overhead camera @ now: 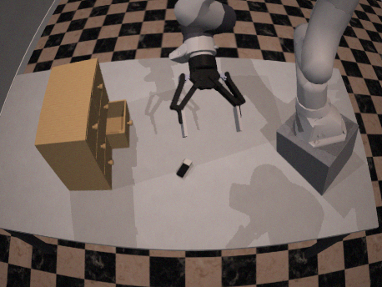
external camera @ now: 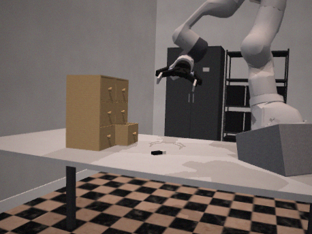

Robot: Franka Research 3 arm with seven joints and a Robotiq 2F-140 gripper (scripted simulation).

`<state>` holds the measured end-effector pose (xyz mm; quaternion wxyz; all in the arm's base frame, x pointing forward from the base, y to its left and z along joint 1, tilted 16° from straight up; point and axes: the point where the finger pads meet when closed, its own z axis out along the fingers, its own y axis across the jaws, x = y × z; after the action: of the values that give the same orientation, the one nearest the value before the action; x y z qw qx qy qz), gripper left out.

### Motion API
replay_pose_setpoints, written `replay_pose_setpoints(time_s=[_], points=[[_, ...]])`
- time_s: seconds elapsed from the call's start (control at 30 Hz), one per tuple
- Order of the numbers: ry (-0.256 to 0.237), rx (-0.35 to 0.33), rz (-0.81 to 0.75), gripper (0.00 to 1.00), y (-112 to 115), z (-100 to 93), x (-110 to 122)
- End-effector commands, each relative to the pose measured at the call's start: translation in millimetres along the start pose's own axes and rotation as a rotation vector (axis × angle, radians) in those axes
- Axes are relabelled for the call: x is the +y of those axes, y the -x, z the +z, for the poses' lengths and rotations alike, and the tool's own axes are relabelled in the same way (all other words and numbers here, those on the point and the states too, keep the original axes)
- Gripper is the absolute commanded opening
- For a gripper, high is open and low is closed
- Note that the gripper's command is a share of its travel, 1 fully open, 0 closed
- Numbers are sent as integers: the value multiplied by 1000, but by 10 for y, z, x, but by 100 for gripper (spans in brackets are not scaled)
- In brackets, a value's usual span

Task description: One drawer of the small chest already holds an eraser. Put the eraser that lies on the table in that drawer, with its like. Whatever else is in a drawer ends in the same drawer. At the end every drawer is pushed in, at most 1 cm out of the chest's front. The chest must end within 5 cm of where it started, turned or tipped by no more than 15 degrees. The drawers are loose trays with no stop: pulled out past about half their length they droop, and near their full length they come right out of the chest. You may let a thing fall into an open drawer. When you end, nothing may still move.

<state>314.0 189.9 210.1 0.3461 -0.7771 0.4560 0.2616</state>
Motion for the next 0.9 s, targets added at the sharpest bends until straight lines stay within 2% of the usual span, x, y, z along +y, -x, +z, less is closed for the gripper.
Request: replay_pose_setpoints(time_s=[0.0,0.03,0.13,0.17,0.3,0.33,0.37,0.5,0.53,0.63,0.67,0.8,0.83,0.87], points=[[-14,-65,198,100,131,56,1],[-28,-128,278,100,258,112,-43],[-32,-148,323,100,258,112,-43],[-41,-207,399,100,372,154,-95],[-43,-229,446,100,372,154,-95],[-50,-296,542,100,472,183,-152],[-50,-308,569,100,472,183,-152],[-50,-308,569,100,472,183,-152],[-52,-385,691,100,557,201,-215],[-52,-385,691,100,557,201,-215],[-52,-452,793,100,626,209,-284],[-51,-460,811,100,626,209,-284],[-47,-530,923,100,677,209,-356],[-46,-533,930,100,677,209,-356]])
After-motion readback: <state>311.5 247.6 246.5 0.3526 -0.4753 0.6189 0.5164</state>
